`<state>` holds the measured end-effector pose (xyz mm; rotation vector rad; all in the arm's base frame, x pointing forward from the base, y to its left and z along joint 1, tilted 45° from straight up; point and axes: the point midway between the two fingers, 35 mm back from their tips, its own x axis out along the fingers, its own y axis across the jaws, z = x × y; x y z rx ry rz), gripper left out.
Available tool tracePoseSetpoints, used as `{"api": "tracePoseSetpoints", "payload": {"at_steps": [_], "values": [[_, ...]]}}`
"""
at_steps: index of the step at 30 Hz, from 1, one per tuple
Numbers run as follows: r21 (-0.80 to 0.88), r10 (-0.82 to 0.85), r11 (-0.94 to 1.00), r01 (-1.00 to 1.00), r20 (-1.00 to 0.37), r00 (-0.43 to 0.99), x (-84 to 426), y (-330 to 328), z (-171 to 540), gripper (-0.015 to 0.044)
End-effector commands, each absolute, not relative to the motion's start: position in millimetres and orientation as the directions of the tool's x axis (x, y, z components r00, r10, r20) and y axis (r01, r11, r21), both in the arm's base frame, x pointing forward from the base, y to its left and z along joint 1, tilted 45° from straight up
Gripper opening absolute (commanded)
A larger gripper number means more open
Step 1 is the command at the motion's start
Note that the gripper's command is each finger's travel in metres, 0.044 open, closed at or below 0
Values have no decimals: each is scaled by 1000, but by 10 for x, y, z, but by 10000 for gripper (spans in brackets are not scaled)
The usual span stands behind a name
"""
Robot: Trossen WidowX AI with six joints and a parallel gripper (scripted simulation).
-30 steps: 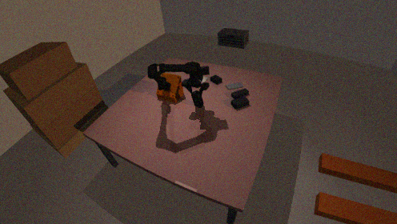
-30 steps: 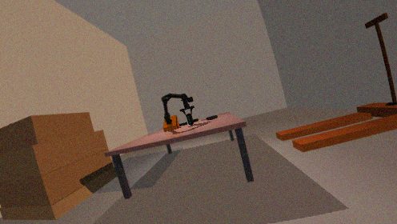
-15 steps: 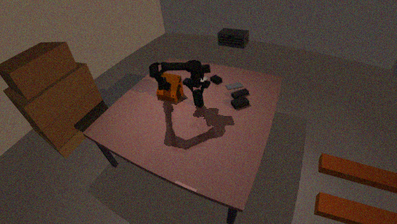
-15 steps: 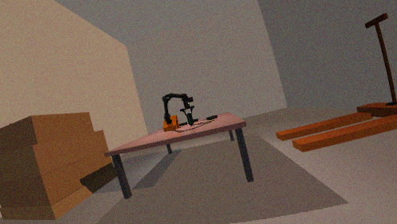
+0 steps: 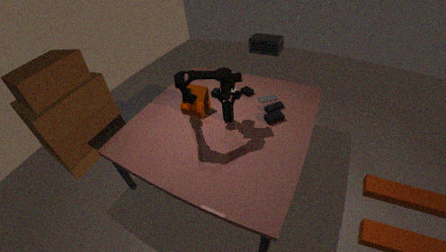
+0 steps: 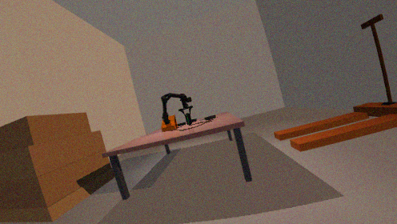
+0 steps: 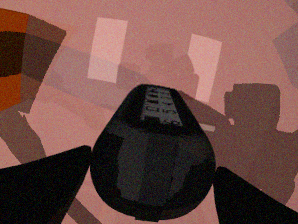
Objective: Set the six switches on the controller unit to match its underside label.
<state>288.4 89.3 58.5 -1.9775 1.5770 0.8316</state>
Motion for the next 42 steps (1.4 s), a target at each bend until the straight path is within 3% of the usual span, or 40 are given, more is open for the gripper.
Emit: {"api": "tracePoseSetpoints", "payload": {"at_steps": [1, 42], "values": [[10, -686, -212, -977, -714, 141, 2876, 911, 518, 338], [10, -684, -212, -977, -716, 141, 2812, 1189, 191, 338]]}}
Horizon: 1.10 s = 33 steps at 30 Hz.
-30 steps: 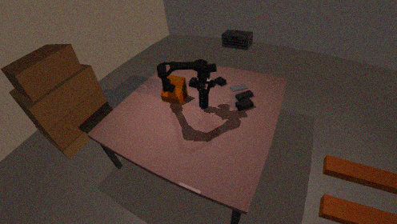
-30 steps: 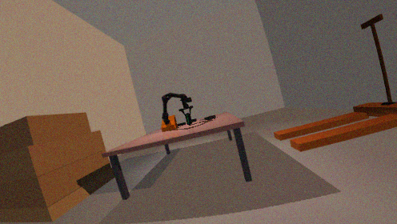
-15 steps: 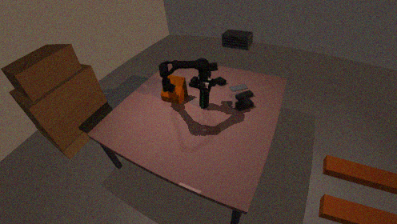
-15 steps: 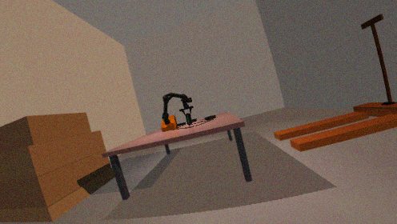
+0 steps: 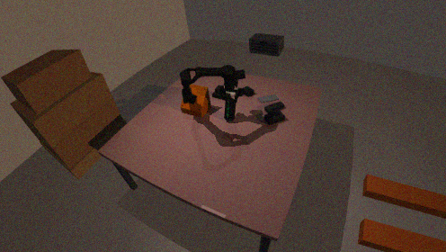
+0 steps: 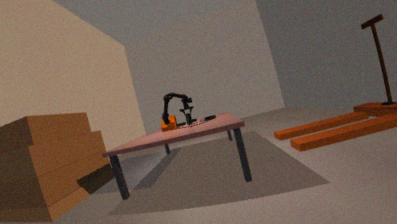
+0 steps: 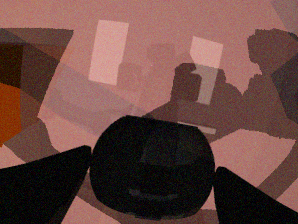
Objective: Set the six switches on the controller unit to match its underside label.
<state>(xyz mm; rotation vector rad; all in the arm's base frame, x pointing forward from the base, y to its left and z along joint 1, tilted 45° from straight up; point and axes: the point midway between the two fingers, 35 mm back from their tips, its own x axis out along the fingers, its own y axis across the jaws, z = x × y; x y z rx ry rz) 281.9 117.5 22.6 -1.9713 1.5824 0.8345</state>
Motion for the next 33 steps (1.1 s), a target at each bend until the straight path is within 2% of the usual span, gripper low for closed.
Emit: {"api": "tracePoseSetpoints", "payload": {"at_steps": [1, 33], "values": [[10, -684, -212, -977, -716, 141, 2811, 1194, 184, 338], [9, -683, -212, -977, -716, 141, 2780, 1324, -36, 338]]}}
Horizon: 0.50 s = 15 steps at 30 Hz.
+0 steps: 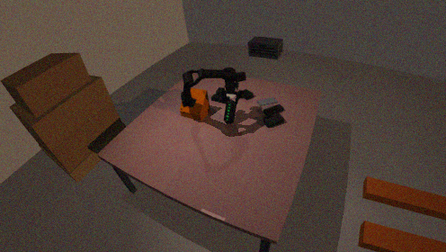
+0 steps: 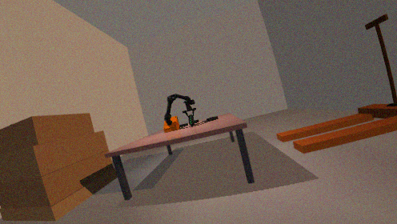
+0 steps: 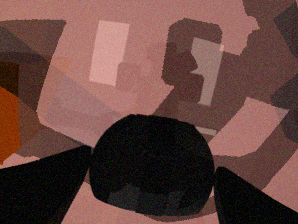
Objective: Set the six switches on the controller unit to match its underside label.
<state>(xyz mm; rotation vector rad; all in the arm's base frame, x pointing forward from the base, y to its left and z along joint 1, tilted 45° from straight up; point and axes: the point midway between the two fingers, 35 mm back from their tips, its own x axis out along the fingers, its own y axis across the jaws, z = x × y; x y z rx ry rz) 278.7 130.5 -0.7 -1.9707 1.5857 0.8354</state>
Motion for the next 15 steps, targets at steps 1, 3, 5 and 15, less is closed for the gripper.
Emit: {"api": "tracePoseSetpoints", "payload": {"at_steps": [1, 3, 5, 15], "values": [[9, -683, -212, -977, -716, 141, 2779, 1327, -43, 338], [9, -683, -212, -977, -716, 141, 2778, 1335, -57, 338], [9, -683, -212, -977, -717, 141, 2776, 1341, -72, 338], [9, -683, -212, -977, -717, 141, 2768, 1374, -143, 338]]}}
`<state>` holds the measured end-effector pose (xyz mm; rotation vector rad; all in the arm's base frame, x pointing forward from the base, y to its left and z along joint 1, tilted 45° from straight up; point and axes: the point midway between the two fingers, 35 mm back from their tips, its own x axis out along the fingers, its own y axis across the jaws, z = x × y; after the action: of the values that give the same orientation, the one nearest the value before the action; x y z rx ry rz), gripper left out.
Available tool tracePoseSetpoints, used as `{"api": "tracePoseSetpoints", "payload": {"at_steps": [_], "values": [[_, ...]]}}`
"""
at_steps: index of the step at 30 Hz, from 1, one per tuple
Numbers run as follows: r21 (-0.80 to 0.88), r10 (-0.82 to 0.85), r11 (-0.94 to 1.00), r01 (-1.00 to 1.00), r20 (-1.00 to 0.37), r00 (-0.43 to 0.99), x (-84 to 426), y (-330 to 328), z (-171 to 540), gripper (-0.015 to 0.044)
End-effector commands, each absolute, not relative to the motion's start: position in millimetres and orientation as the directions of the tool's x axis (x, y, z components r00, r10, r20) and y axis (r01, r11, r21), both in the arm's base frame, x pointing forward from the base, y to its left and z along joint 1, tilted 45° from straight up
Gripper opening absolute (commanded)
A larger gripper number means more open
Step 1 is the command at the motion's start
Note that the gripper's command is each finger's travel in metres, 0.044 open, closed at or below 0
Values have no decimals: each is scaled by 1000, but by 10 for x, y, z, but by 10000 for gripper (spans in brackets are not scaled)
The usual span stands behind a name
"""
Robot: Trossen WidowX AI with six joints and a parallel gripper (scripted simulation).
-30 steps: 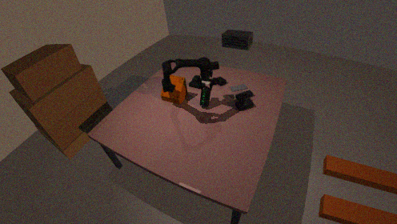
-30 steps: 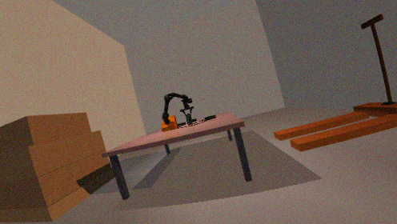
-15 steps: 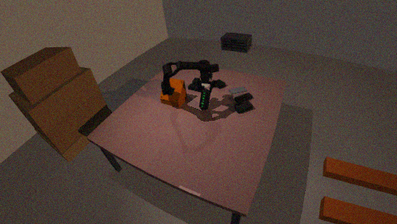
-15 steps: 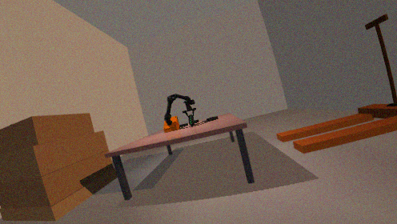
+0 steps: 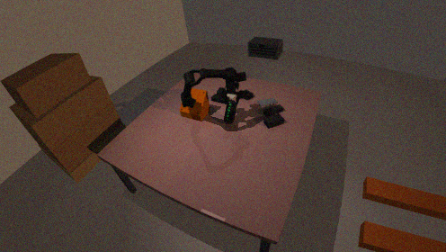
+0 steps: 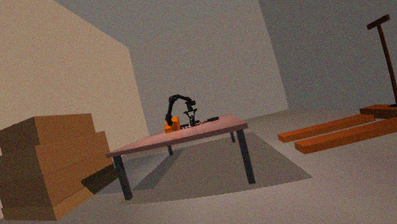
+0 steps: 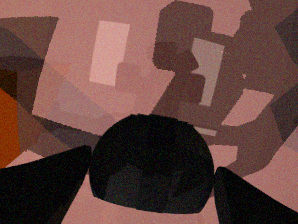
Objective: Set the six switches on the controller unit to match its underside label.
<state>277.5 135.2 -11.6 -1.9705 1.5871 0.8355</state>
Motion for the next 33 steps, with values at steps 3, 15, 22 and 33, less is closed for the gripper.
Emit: {"api": "tracePoseSetpoints", "payload": {"at_steps": [3, 15, 22, 33], "values": [[9, -683, -212, -977, -717, 141, 2766, 1383, -165, 338], [9, -682, -212, -977, -717, 142, 2758, 1416, -253, 338], [9, -682, -212, -977, -717, 142, 2754, 1434, -304, 337], [8, -682, -212, -977, -717, 142, 2748, 1457, -386, 336]]}}
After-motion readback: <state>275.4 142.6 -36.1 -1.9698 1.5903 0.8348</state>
